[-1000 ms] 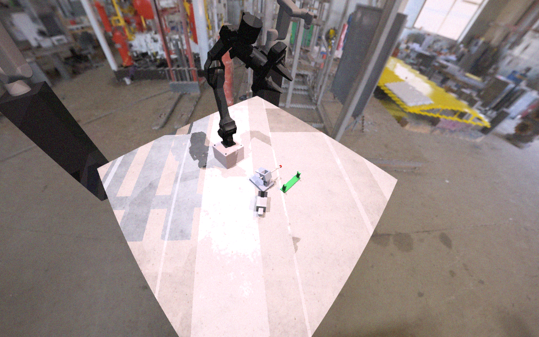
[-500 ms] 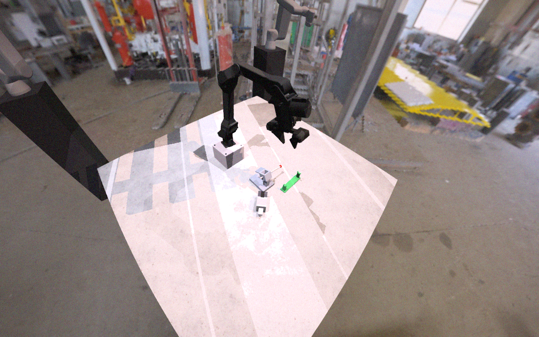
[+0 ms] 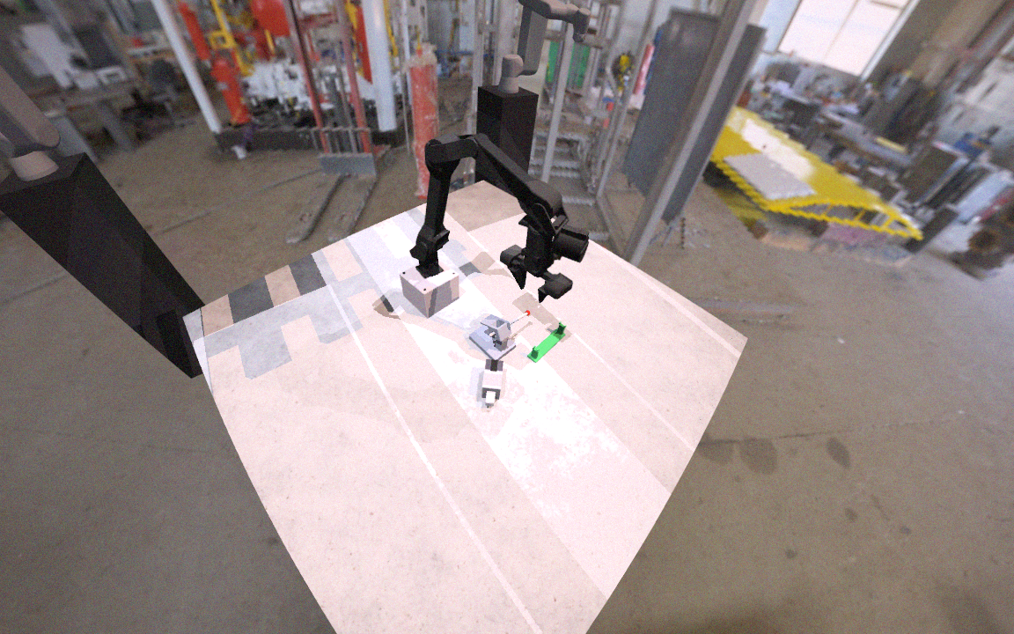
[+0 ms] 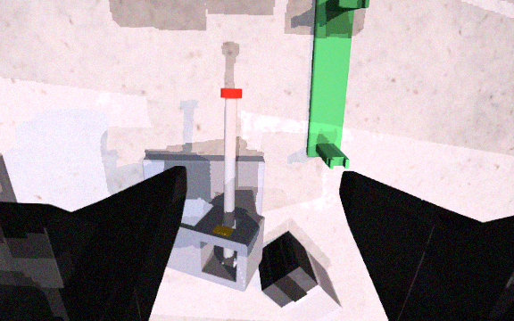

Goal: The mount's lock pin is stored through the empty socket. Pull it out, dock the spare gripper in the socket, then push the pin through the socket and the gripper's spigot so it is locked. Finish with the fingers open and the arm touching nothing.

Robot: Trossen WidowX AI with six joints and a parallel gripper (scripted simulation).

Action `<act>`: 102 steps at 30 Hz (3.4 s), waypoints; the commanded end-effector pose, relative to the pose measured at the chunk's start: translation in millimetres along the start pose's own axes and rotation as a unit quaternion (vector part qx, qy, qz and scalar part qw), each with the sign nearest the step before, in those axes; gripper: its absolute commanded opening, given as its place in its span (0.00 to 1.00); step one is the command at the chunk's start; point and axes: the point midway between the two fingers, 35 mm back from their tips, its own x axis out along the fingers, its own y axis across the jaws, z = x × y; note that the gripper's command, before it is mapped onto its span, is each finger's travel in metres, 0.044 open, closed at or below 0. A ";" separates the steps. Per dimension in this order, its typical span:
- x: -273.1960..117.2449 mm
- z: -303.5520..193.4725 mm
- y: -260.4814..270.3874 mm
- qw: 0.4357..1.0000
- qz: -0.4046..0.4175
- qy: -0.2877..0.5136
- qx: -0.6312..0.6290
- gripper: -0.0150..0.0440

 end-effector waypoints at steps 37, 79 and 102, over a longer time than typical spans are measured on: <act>105.6 -5.1 13.8 1.000 0.017 0.008 0.002 0.76; 112.1 -3.5 15.1 1.000 0.018 -0.020 0.002 0.25; 103.0 10.7 13.1 0.998 0.020 -0.067 0.000 0.25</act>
